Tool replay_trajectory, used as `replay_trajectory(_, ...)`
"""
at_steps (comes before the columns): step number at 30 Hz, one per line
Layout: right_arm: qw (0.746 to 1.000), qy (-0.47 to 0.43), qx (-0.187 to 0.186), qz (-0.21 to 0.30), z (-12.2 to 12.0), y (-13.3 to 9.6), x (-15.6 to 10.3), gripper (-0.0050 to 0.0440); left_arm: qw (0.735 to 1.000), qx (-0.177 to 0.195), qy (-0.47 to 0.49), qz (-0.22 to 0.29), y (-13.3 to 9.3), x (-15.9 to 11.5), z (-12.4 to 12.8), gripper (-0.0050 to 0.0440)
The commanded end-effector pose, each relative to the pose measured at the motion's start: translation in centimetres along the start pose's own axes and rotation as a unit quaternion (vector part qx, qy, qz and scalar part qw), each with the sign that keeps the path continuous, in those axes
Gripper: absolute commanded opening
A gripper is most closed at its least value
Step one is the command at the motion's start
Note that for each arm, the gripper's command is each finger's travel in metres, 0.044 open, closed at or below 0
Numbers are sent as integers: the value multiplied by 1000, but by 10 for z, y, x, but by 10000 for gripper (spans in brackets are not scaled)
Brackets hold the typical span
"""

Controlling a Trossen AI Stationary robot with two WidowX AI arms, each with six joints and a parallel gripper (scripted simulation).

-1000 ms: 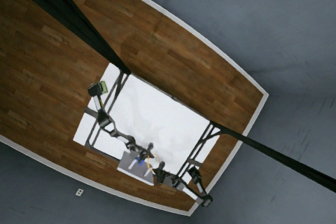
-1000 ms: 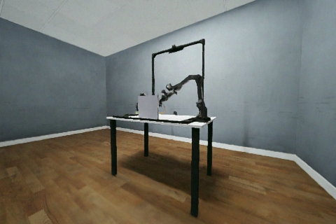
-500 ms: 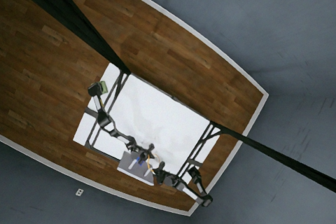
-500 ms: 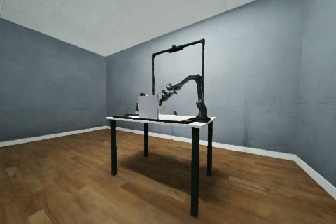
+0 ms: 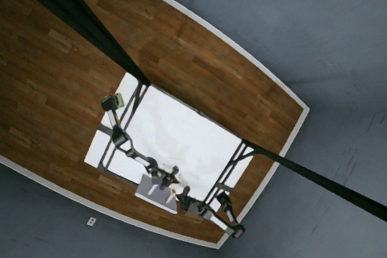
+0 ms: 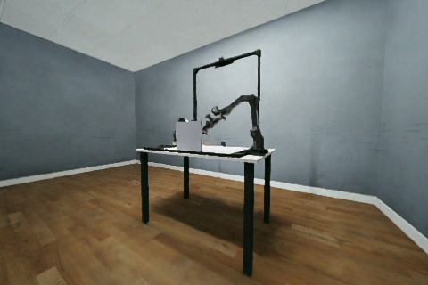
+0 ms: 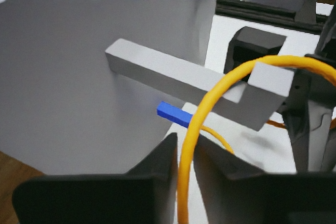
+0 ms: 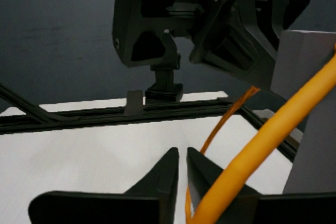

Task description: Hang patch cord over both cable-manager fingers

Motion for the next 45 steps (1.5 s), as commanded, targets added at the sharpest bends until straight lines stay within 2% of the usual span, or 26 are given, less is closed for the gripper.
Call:
replay_trajectory(1,999,-12,2,-29,14,-2,44,25,1000,-2,-7,-15,-6,11,2,40)
replay_trajectory(45,999,0,-52,13,25,-1,71,25,1000,-2,-7,-15,-6,11,2,40)
Point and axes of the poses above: on each arm, the point midway between the two fingers, 35 mm back from their tips, its own y axis out along the fingers, its own z axis across the jaws, x = y × z, the point moved 1 cm from there along -y, back along the fingers, and after that the axes turned 13 degrees about y, right-handed, at the moved point
